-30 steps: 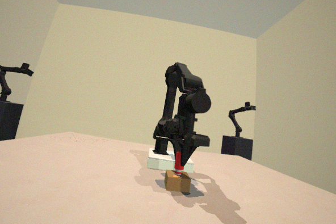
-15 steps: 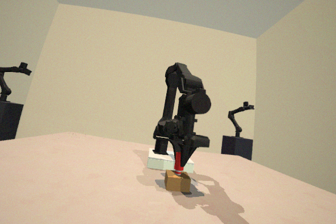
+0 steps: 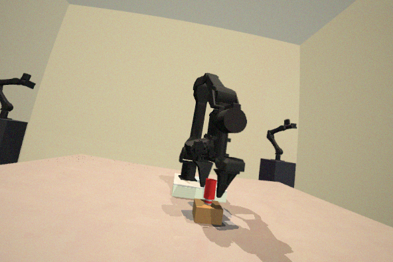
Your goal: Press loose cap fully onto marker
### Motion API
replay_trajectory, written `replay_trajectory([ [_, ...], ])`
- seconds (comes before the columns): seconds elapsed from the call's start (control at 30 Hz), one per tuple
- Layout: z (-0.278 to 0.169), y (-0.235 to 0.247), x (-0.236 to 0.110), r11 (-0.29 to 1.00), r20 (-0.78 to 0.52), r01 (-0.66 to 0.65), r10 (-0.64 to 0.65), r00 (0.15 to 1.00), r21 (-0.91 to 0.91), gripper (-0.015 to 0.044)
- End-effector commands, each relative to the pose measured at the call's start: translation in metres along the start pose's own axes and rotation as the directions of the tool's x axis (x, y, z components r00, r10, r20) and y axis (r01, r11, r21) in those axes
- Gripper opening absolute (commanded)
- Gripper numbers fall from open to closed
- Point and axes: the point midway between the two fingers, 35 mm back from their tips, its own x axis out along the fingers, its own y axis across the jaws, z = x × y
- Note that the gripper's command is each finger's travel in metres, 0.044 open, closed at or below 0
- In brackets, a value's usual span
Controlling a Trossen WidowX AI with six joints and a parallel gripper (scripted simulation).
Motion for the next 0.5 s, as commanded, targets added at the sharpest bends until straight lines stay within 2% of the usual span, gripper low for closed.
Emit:
replay_trajectory([
  [0.0,0.001,0.005,-0.034,1.0,0.002,-0.014,0.014,1.0,-0.001,0.044],
  [0.1,0.0,0.002,-0.07,1.0,0.003,-0.014,0.014,1.0,-0.001,0.044],
  [0.3,0.0,0.001,-0.072,1.0,0.003,-0.014,0.014,1.0,-0.001,0.044],
  [0.37,0.0,0.001,-0.072,0.998,0.003,-0.014,0.014,1.0,-0.06,0.0387],
  [0.47,0.0,0.001,-0.07,0.948,0.004,-0.012,0.014,1.0,-0.318,0.0309],
])
